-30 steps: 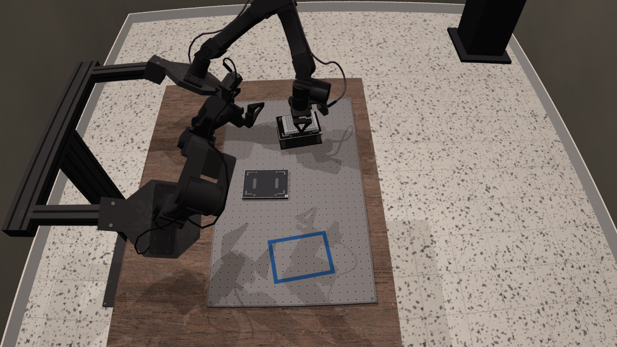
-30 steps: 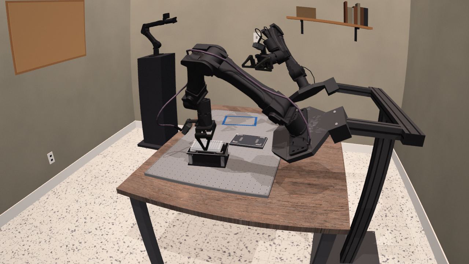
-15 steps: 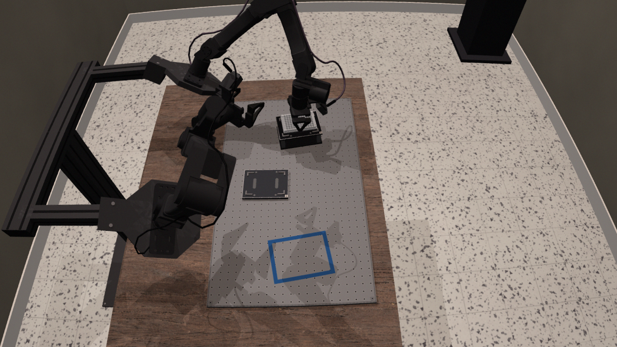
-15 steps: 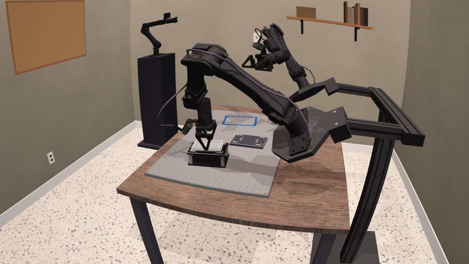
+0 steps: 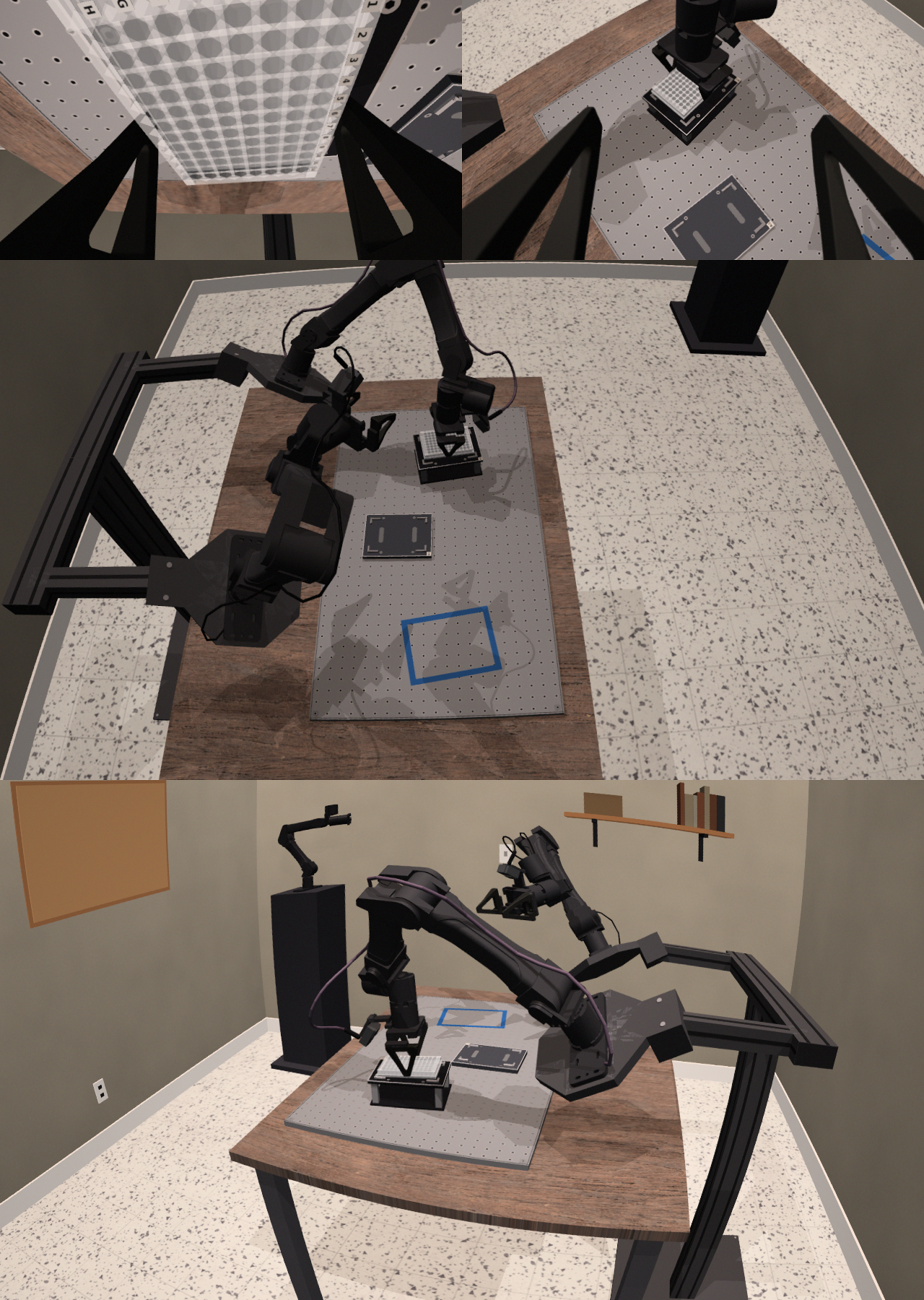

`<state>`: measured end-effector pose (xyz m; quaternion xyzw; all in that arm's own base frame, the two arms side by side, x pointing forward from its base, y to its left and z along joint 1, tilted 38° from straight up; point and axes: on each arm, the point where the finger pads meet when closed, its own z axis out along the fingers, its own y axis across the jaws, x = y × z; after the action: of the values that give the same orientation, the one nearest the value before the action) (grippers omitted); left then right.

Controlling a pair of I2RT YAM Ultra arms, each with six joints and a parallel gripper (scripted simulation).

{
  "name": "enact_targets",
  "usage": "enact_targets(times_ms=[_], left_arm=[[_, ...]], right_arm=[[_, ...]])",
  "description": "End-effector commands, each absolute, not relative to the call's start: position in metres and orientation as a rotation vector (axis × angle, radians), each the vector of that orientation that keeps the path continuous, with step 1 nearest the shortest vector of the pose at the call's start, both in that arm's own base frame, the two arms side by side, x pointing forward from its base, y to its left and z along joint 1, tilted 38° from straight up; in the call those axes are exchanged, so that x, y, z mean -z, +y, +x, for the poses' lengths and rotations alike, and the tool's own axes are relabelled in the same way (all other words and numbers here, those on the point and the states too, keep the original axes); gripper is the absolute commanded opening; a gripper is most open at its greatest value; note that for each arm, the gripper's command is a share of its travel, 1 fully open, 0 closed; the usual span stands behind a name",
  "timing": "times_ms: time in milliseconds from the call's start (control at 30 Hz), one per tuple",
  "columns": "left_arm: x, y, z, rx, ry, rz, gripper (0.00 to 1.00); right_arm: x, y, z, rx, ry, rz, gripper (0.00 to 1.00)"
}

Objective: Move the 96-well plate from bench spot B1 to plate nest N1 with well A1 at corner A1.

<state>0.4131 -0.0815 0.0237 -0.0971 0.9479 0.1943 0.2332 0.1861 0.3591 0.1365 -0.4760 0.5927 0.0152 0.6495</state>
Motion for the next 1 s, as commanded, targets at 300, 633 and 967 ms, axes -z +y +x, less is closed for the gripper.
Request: enact_targets(times_ms=[300,633,967], left_arm=[[-0.045,-0.104,0.414,-0.466,2.574,-0.243,0.81],[-0.038,-0.099,0.417,-0.490,2.545,-0.231,0.81],[-0.013,-0.085,0.427,-0.503,2.556,-0.237,0.81]], right_arm=[[-0.142,0.363,0.182,-0.056,1.331,-1.073,1.00],[-0.142,0.363,0.182,-0.056,1.331,-1.073,1.00],[-0.142,0.363,0.182,-0.056,1.331,-1.073,1.00]])
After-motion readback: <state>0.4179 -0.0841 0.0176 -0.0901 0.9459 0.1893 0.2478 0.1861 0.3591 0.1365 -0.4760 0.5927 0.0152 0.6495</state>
